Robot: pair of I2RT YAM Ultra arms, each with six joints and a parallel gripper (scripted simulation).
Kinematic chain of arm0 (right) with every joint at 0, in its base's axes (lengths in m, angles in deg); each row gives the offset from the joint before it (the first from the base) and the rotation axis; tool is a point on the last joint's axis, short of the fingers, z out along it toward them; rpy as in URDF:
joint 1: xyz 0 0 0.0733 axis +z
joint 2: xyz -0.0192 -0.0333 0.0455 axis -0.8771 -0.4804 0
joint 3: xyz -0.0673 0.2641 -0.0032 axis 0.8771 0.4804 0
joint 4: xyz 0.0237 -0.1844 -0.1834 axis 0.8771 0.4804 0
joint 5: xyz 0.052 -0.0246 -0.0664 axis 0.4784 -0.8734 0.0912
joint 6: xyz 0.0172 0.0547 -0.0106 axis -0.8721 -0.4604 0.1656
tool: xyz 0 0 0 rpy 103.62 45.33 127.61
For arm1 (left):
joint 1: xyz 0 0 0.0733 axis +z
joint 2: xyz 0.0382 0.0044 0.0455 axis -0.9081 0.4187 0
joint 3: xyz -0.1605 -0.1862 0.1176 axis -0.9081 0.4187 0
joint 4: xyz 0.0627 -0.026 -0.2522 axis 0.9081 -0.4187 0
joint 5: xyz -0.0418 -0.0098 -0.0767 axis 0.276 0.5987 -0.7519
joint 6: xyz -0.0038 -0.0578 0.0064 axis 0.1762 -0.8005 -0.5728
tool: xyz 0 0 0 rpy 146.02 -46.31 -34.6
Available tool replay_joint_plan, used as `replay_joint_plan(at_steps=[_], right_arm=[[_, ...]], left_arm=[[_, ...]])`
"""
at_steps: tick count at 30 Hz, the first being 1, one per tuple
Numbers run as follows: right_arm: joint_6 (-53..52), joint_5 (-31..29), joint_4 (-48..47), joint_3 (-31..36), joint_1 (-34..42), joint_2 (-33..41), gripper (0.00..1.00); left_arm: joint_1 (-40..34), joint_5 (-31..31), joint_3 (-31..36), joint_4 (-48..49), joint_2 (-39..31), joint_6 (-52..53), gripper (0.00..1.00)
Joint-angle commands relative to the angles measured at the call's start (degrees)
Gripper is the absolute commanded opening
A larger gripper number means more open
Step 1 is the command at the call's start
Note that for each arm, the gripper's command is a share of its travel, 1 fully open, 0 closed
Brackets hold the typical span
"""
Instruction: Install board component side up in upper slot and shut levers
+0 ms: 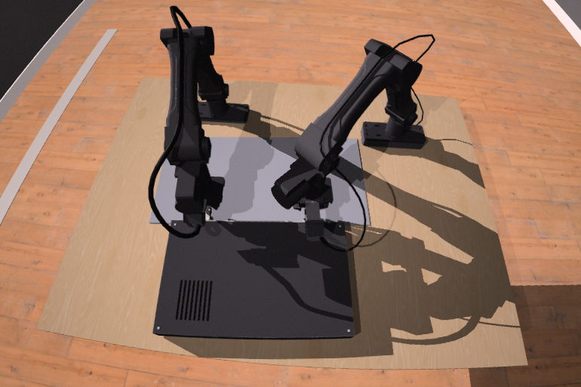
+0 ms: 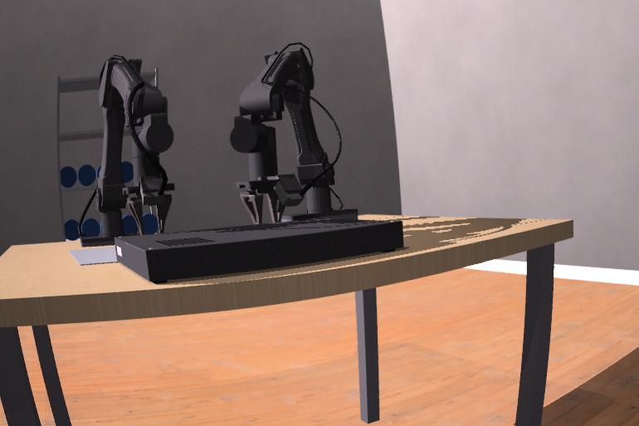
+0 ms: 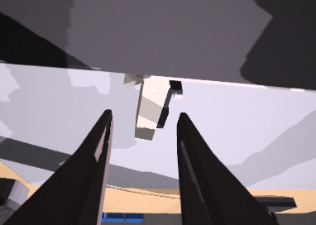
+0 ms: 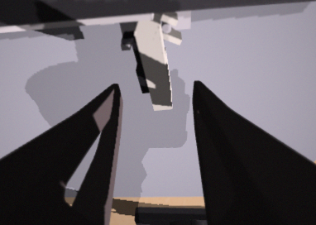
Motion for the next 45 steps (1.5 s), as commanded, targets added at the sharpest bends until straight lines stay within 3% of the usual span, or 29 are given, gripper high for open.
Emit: replay_joint_plan(at_steps=[1, 9, 11, 17, 19, 26, 36, 41, 45], right_arm=[[-0.17, -0.02, 1.05, -2.08, -0.15, 1.96, 0.42], [-0.39, -0.09, 3.92, -4.18, -0.24, 2.97, 0.42], [0.47, -0.1, 4.92, -4.83, -0.84, 3.33, 0.64], [0.43, -0.11, 10.12, -9.1, -0.96, 4.45, 0.64], [0.27, -0.13, 12.41, -11.09, -0.51, 4.76, 0.64], [-0.44, -0.1, 12.57, -10.37, 0.27, 2.04, 0.64], [-0.38, -0.09, 12.56, -10.36, 0.27, 2.29, 0.64], [-0.38, -0.09, 12.56, -10.36, 0.27, 2.29, 0.64], [-0.38, -0.09, 12.56, -10.36, 0.27, 2.29, 0.64]], left_arm=[[0.54, 1.08, -1.69, -1.07, -1.74, -0.2, 0.42], [1.08, 1.12, -1.92, -1.38, -3.58, 0.54, 0.42], [1.13, 1.11, -2.57, -2.21, -3.8, 0.41, 0.42], [0.66, 1.09, -3.78, -3.99, -4.38, 0.31, 0.42], [0.39, 1.04, -5.18, -5.22, -3.75, -0.37, 0.64], [-0.01, 0.57, -11.24, -13.14, -5.02, -0.61, 0.64], [-0.28, 0.59, -10.11, -12.61, -3.22, -0.75, 0.64], [0.47, 6.26, -8.12, -9.84, -6.72, 1.0, 0.64], [1.21, 13.39, -4.14, -7.55, -13.76, 3.09, 0.64]])
